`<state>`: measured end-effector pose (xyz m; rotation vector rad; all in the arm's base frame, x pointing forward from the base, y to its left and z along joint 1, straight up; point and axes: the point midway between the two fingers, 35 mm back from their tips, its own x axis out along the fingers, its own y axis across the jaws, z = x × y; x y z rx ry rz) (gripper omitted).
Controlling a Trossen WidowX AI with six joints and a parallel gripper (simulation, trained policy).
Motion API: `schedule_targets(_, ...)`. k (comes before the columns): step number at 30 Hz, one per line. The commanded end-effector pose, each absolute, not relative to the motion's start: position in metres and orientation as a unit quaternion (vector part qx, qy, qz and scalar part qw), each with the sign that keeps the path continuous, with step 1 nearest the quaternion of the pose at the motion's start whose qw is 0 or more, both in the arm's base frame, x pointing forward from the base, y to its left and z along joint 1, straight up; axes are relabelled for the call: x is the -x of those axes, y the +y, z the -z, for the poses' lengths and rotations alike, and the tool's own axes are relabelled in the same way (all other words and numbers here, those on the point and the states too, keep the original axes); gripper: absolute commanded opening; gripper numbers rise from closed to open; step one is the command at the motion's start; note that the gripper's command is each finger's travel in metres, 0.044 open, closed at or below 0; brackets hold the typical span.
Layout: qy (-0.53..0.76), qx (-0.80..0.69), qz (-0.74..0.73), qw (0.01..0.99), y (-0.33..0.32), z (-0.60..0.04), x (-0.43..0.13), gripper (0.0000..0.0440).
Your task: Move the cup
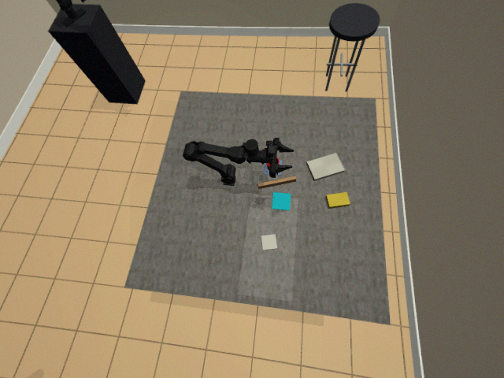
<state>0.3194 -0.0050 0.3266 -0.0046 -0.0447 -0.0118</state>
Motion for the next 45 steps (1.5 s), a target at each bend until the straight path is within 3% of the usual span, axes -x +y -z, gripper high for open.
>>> schedule_targets(1,-0.022,0.002,0.004,1.000,-0.004,-0.327,-0.319,0.0374)
schedule_targets(12,0.008,-0.009,-0.009,1.000,0.003,-0.327,-0.316,0.0085)
schedule_targets(15,0.022,-0.018,-0.012,1.000,0.005,-0.326,-0.316,0.0035)
schedule_targets(18,0.036,-0.030,-0.017,0.999,0.009,-0.326,-0.317,0.0048)
schedule_targets(22,0.056,-0.050,-0.025,0.997,0.014,-0.327,-0.318,0.0107)
schedule_targets(25,0.072,-0.066,-0.031,0.995,0.019,-0.328,-0.318,0.0126)
schedule_targets(45,0.198,-0.180,-0.047,0.962,0.049,-0.324,-0.319,0.0120)
